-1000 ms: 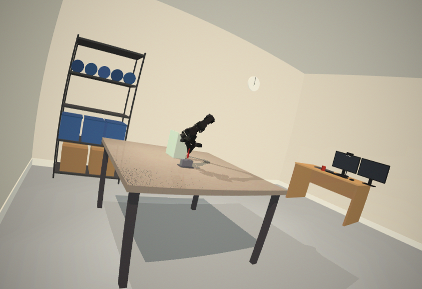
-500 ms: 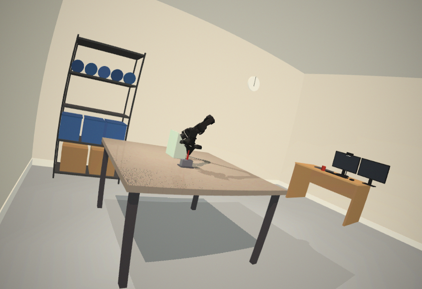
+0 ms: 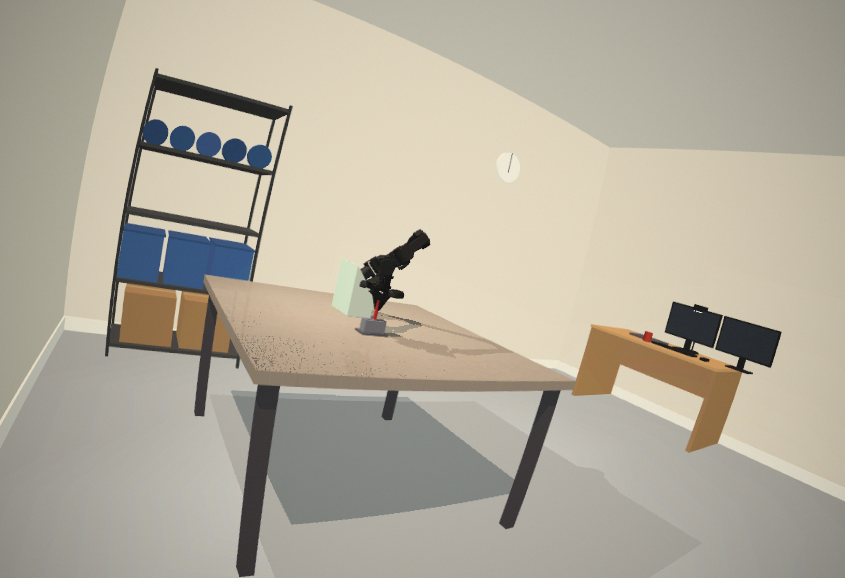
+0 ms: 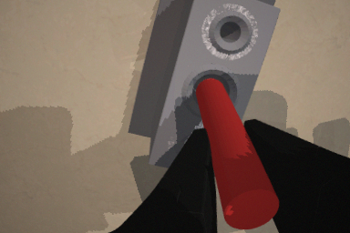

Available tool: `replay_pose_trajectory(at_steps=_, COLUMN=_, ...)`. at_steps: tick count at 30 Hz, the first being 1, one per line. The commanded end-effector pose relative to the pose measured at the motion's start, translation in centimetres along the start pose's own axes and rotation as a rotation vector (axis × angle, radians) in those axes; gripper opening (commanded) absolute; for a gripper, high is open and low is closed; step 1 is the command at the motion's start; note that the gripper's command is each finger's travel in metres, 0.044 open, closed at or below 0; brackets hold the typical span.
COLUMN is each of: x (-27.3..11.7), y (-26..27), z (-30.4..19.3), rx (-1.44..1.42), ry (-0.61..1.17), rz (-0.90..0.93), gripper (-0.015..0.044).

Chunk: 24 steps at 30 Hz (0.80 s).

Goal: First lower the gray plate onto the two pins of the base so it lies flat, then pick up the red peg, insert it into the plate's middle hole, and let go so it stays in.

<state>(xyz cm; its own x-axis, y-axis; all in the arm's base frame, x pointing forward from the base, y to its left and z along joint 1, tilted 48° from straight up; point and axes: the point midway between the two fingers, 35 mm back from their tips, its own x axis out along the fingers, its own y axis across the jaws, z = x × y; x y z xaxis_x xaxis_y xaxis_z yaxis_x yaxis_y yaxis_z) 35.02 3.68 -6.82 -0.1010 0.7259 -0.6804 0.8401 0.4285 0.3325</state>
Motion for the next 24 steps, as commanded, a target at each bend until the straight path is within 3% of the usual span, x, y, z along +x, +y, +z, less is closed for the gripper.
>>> replay_pose_trajectory(at_steps=1, x=-0.01, y=0.05, z=0.00, rx=-0.003, ry=-0.001, rz=0.001, gripper=0.0000)
replay_pose_trajectory(at_steps=18, x=0.17, y=0.03, z=-0.03, rx=-0.007, ry=-0.002, rz=0.000, gripper=0.0000)
replay_pose_trajectory(at_steps=24, x=0.17, y=0.03, z=-0.03, rx=-0.007, ry=-0.002, rz=0.000, gripper=0.0150)
